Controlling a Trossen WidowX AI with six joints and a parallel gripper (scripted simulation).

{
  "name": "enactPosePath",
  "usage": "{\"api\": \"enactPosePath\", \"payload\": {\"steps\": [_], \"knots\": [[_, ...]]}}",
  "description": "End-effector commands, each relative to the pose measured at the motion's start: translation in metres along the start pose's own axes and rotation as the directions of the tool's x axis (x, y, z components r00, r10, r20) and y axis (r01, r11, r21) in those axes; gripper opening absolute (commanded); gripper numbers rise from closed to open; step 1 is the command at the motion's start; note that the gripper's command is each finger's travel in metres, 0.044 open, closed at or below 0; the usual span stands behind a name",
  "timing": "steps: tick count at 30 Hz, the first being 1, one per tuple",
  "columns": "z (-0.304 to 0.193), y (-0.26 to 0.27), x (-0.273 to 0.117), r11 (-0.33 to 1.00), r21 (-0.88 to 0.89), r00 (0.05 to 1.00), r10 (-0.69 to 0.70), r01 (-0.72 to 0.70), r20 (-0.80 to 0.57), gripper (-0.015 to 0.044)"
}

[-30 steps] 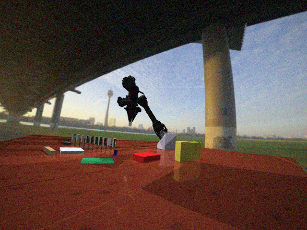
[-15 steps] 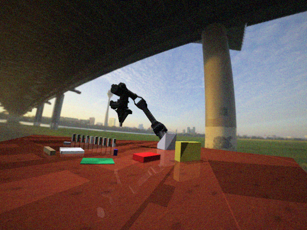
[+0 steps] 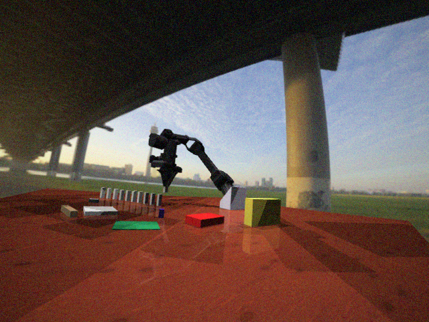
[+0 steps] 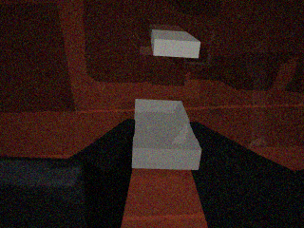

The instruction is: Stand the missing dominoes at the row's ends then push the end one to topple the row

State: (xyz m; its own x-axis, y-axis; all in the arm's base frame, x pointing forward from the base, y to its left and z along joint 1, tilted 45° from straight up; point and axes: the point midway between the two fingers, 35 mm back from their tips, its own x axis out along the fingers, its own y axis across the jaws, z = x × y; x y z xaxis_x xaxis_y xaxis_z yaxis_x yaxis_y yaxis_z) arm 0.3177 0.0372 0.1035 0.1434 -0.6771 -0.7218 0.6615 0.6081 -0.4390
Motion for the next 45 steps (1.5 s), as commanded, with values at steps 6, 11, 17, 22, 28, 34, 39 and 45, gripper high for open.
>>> {"api": "enactPosePath", "payload": {"steps": [6,11,17,22,28,34,39,45], "knots": [[0.001,-0.006,0.041,1.000,0.001,1.000,-0.005,0.005,0.013,0.0107],[0.000,-0.010,0.057,1.000,0.001,1.000,-0.011,0.011,0.015,0.0107],[0.000,-0.010,0.057,1.000,0.001,1.000,-0.011,0.011,0.015,0.0107],[0.000,-0.010,0.057,1.000,0.001,1.000,-0.011,0.011,0.015,0.0107],[0.000,-0.010,0.057,1.000,0.001,1.000,-0.011,0.011,0.015,0.0265],[0.000,-0.010,0.057,1.000,0.001,1.000,-0.011,0.011,0.015,0.0422],[0.000,-0.008,0.048,1.000,0.000,1.000,-0.008,0.008,0.014,0.0440],[-0.001,-0.002,-0.037,1.000,-0.009,1.000,0.005,-0.005,0.010,0.0440]]}}
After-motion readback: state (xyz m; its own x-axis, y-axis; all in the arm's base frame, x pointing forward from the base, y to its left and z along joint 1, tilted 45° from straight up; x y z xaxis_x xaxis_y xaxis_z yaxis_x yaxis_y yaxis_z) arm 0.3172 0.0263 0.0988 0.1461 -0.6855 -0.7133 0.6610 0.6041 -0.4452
